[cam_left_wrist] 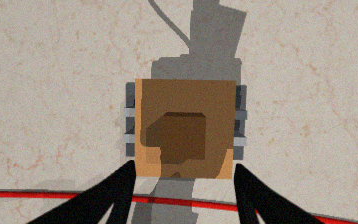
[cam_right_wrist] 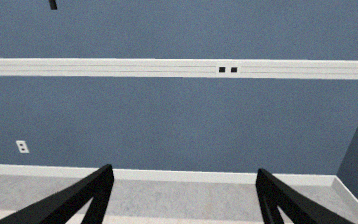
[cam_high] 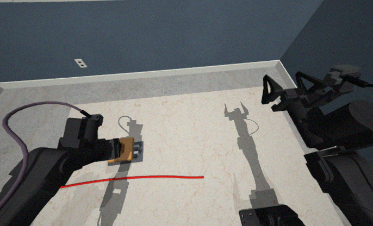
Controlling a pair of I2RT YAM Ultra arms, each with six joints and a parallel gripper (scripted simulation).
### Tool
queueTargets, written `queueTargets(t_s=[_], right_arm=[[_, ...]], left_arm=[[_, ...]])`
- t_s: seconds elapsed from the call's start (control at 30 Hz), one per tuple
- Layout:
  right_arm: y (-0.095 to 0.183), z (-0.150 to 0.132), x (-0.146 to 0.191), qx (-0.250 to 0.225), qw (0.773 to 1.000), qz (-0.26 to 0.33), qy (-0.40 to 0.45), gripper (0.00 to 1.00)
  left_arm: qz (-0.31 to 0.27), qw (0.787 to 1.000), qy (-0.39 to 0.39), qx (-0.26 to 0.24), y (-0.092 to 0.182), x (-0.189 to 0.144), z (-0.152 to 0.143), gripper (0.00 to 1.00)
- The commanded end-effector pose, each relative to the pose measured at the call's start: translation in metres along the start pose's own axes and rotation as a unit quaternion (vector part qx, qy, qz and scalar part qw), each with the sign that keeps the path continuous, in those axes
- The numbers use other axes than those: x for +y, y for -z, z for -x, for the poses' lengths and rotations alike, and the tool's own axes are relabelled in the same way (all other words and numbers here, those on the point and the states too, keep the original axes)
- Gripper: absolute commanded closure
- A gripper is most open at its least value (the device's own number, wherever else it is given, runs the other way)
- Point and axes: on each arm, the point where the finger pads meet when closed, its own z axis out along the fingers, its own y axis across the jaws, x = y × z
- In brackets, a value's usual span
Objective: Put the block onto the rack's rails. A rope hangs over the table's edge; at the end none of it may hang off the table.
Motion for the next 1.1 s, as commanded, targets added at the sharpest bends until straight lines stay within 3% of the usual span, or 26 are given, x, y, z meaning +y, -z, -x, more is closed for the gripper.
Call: queueTargets(t_s=[0.0,1.07], right_arm=[[0.011,0.039,-0.008,-0.042,0.999,-0.013,0.005,0.00],[0.011,0.039,-0.008,-0.042,0.999,-0.013,0.005,0.00]], left_arm=[[-0.001,0.999,0.005,-0.039,0.022,0.001,0.015,0.32],[0.000,0.999,0.003,-0.035,0.015,-0.002,0.017,0.32]])
